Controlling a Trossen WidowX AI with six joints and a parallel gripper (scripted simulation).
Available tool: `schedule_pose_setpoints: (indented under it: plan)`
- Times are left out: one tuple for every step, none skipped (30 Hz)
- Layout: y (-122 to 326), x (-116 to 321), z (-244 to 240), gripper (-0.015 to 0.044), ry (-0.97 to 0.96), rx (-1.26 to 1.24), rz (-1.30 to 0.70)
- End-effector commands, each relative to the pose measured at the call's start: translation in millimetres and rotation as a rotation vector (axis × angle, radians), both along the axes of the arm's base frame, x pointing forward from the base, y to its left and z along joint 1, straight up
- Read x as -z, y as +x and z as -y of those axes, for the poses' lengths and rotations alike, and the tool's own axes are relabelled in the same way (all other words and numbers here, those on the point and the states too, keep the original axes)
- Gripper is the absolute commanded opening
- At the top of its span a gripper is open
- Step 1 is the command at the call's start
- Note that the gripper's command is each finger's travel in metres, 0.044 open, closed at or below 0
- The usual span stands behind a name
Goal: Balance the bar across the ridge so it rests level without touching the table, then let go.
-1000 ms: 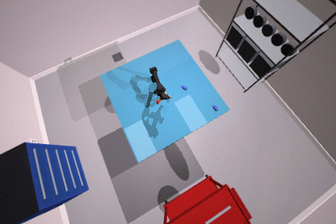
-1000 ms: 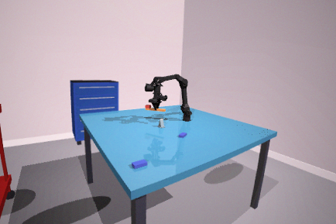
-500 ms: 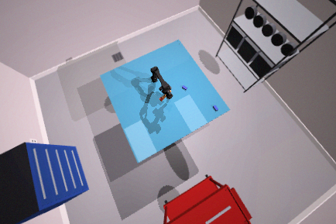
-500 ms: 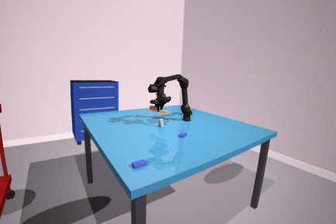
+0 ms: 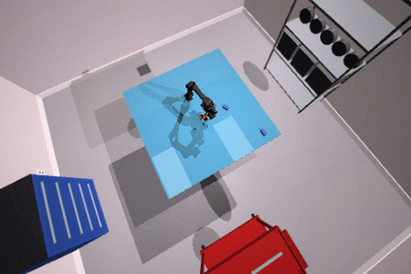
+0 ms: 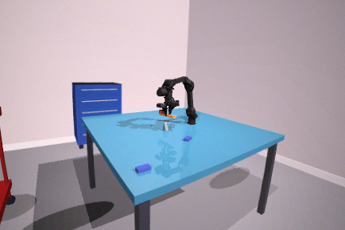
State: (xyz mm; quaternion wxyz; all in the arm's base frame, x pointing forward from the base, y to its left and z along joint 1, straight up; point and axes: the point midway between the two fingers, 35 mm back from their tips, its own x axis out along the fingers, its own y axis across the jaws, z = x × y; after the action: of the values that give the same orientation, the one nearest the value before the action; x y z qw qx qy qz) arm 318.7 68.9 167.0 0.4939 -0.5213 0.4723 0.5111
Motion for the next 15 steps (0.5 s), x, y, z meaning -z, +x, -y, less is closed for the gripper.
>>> schedule_pose_setpoints:
  plan:
    - [1.3,-1.1,-10.7,0.0000,-0.003,0.046,0.001]
    - [1.3,-0.8,-10.7,0.0000,-0.003,0.046,0.001]
    - [1.4,-0.3,-10.8,0.0000,-0.003,0.046,0.001]
    - [1.5,0.5,-10.9,0.0000,-0.003,0.046,0.001]
    - [1.7,1.6,-11.0,0.0000,-0.003,0.046,0.001]
    - [1.9,2.9,-11.2,0.0000,-0.003,0.046,0.001]
    - [2.1,4.4,-11.5,0.0000,-0.003,0.046,0.001]
    - [2.3,5.9,-11.8,0.0000,-0.003,0.046,0.001]
    - [2.6,7.5,-12.1,0.0000,-0.003,0.046,0.001]
    - [2.9,9.1,-12.4,0.0000,-0.003,0.046,0.001]
    - [3.1,10.7,-12.7,0.0000,-0.003,0.046,0.001]
    - [3.3,12.3,-12.6,0.0000,-0.003,0.046,0.001]
    - [3.5,14.0,-12.6,0.0000,-0.003,0.046,0.001]
    - [3.7,15.6,-12.5,0.0000,-0.003,0.046,0.002]
    - [3.9,17.2,-12.4,0.0000,-0.003,0.046,0.002]
